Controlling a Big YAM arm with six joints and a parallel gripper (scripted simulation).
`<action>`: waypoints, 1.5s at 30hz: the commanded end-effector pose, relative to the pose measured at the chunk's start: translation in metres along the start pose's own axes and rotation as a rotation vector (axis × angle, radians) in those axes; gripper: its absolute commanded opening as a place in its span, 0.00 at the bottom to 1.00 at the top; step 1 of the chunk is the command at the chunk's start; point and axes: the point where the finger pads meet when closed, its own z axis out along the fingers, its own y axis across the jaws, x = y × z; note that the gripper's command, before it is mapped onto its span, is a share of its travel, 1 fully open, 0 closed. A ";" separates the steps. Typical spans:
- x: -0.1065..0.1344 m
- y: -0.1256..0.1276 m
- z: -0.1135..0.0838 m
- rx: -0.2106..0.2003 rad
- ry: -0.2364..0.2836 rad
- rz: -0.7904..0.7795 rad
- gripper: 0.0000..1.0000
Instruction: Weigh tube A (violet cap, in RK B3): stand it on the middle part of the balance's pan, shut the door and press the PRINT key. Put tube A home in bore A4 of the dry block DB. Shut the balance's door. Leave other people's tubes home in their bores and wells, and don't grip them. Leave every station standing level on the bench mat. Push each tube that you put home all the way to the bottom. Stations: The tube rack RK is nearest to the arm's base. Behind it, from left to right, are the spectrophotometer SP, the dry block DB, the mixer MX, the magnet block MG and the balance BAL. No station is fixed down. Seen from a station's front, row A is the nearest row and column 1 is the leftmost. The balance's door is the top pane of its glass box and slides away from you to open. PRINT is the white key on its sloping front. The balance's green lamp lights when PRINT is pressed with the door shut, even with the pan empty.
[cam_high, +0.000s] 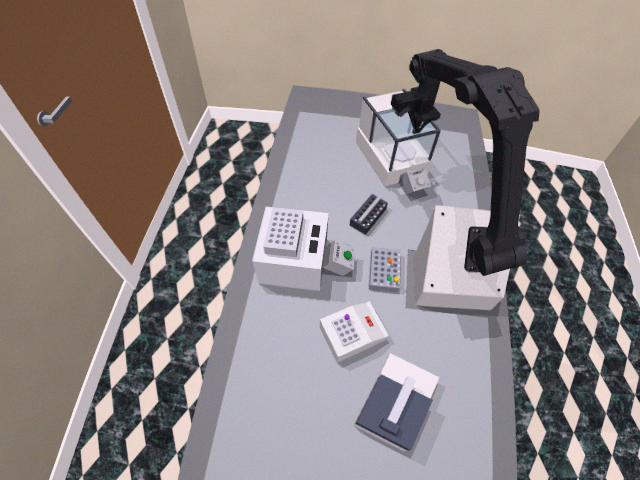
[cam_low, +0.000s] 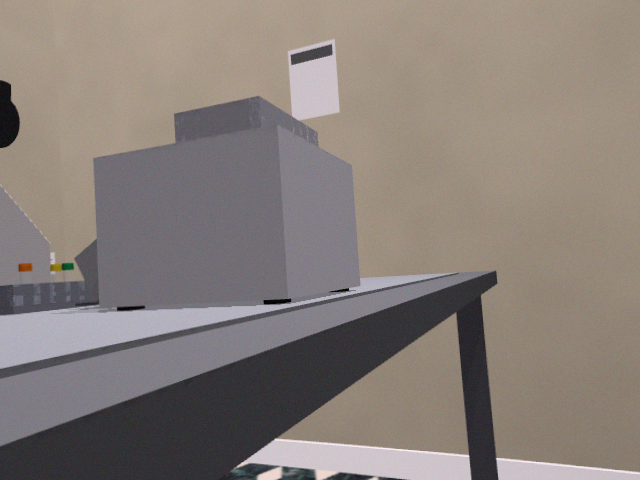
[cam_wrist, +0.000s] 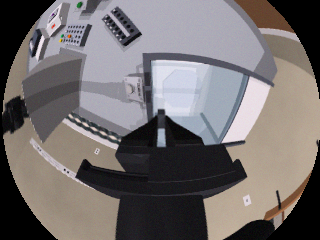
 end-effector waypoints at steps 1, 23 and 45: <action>-0.003 0.002 -0.016 0.019 -0.002 -0.006 0.06; -0.002 -0.022 -0.040 0.069 0.010 -0.017 0.30; -0.003 -0.013 -0.062 0.047 0.009 -0.018 0.30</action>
